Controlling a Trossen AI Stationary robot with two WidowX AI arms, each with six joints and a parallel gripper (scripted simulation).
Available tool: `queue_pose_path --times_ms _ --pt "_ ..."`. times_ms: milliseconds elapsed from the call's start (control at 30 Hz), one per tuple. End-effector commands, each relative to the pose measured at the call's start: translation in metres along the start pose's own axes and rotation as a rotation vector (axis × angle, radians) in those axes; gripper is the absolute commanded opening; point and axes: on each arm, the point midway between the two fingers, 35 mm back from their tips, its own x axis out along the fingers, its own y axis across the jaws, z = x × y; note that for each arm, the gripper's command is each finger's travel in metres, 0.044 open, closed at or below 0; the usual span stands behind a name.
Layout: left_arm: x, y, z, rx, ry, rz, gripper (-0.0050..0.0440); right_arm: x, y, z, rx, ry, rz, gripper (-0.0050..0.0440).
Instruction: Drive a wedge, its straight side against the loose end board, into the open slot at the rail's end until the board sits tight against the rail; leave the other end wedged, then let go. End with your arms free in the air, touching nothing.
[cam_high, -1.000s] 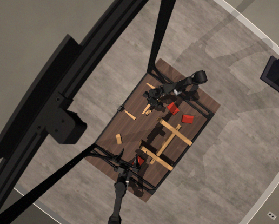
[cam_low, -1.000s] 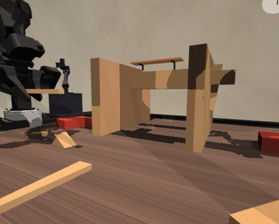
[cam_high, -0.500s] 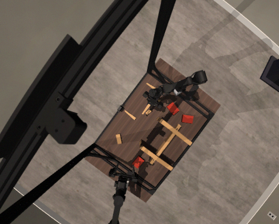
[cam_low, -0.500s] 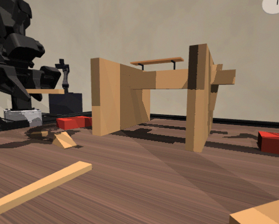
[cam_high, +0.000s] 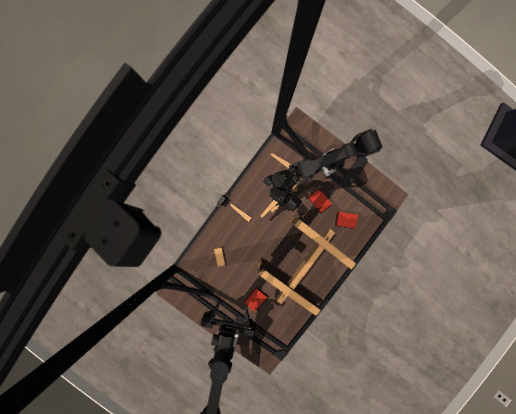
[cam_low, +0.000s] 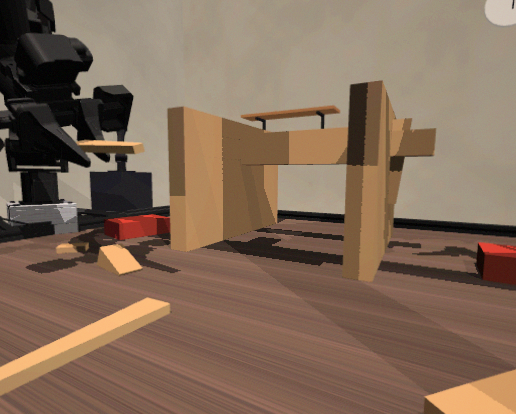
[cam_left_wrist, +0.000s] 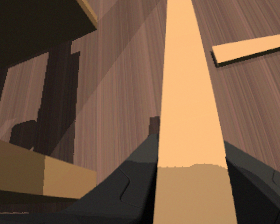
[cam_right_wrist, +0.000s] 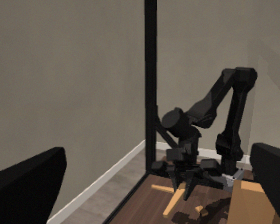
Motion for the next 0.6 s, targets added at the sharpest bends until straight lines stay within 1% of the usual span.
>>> queue_pose_path --times_ms 0,300,333,400,567 --pt "0.001 0.022 0.022 0.144 0.024 0.057 0.0 0.0 0.0 -0.004 0.003 0.009 0.002 0.044" --pt "-0.004 0.076 0.059 0.536 0.144 0.141 0.0 0.0 0.0 -0.004 0.003 0.009 0.002 0.044" --pt "-0.005 0.083 0.062 0.579 0.161 0.147 0.0 0.0 0.0 -0.004 0.003 0.009 0.002 0.044" --pt "-0.005 0.083 0.062 0.579 0.161 0.147 0.0 0.0 0.0 -0.004 0.003 0.009 0.002 0.044" --pt "-0.013 0.116 0.077 0.794 0.249 0.165 0.0 0.0 0.0 -0.004 0.003 0.009 0.002 0.044"
